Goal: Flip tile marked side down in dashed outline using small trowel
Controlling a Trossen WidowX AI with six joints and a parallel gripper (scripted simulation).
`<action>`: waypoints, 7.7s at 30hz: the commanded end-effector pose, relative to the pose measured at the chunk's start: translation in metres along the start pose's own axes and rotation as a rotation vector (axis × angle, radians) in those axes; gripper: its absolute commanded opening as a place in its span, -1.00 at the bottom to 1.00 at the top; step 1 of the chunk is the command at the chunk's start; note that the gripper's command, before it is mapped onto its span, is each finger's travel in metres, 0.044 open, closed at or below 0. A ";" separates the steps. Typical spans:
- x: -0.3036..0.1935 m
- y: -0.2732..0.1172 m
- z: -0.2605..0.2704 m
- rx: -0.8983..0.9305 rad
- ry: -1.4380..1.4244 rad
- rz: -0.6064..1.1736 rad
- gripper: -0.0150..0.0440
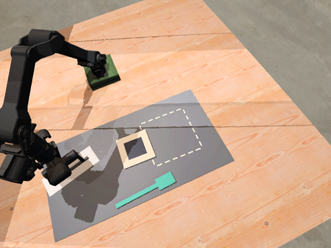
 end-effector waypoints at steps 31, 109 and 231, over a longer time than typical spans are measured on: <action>0.000 0.001 0.000 0.000 0.157 0.003 0.42; 0.000 -0.045 -0.002 0.004 -1.992 0.003 0.42; 0.003 0.001 0.000 0.005 -2.844 0.000 0.42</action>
Point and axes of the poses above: the point midway between the two fingers, 35 mm back from their tips, its own y axis out along the fingers, its own z axis across the jaws, x = y × z, the point moved 3 cm from there along -y, back along the fingers, and after that the axes turned 8 degrees about y, right-handed, at the moved point
